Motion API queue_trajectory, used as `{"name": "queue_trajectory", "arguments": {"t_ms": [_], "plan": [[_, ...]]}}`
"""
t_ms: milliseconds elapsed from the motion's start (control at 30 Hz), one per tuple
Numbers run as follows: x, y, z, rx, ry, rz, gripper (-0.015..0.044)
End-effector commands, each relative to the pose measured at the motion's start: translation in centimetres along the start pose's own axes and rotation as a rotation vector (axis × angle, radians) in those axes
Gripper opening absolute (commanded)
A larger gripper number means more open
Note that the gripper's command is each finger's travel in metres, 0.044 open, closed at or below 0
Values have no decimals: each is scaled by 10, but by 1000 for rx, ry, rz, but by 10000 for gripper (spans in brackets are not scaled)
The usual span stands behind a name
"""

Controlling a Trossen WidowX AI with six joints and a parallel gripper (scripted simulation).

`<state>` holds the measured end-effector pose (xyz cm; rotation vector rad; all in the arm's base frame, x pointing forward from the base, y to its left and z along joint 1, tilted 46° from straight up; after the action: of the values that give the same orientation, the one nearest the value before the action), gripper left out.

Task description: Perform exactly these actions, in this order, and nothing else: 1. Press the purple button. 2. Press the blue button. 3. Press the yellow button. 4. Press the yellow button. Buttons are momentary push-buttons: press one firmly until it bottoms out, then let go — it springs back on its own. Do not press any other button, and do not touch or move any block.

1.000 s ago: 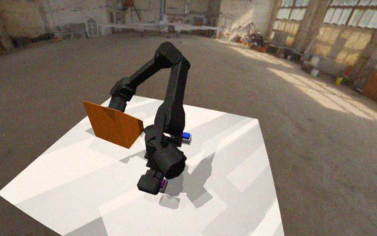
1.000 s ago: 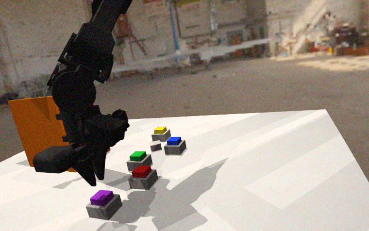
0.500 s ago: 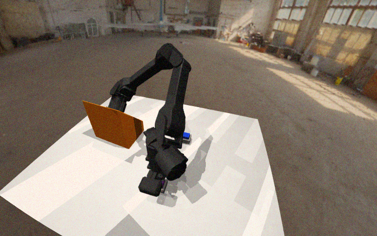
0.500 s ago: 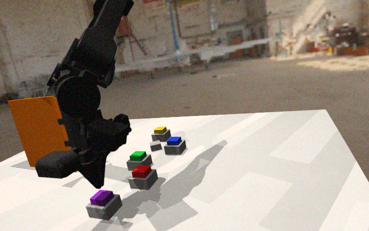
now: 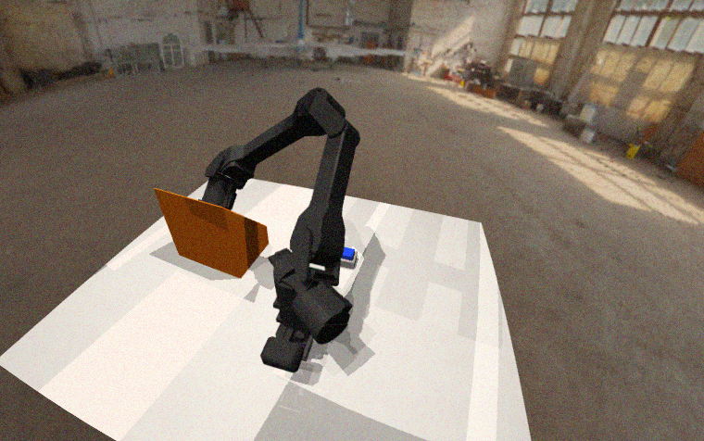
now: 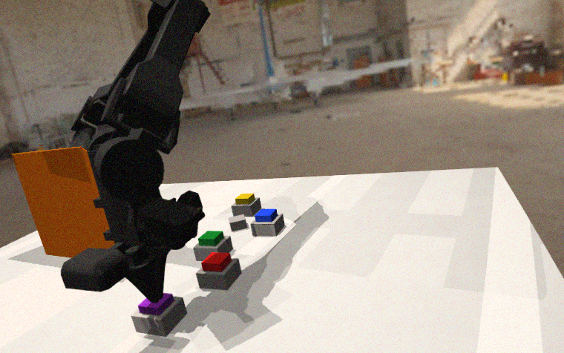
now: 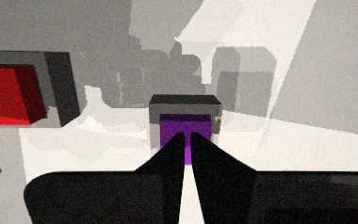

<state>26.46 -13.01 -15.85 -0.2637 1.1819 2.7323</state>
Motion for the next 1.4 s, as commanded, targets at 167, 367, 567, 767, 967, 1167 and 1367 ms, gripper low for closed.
{"name": "queue_trajectory", "arguments": {"t_ms": [167, 367, 567, 767, 967, 1167, 1367], "plan": [[3, -4, 1, -10, -12, 5, 20], [3, -4, 1, -10, -12, 5, 20], [3, -4, 1, -10, -12, 5, 20], [2, 8, 0, -4, -6, 3, 20], [3, 29, 1, -7, -12, 6, 20], [3, 91, -1, -4, -13, 7, 20], [-15, 94, 17, 8, -16, 11, 20]]}}
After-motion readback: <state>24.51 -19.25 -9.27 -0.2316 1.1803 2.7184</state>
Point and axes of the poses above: the point midway between the two fingers, 35 mm back from their tips, its own y axis back along the fingers, its own z axis across the jaws, x = y × z, the point moved 4 cm from there along y, back along the fingers, and after that the axes turned 11 degrees about y, right-handed, at the moved point
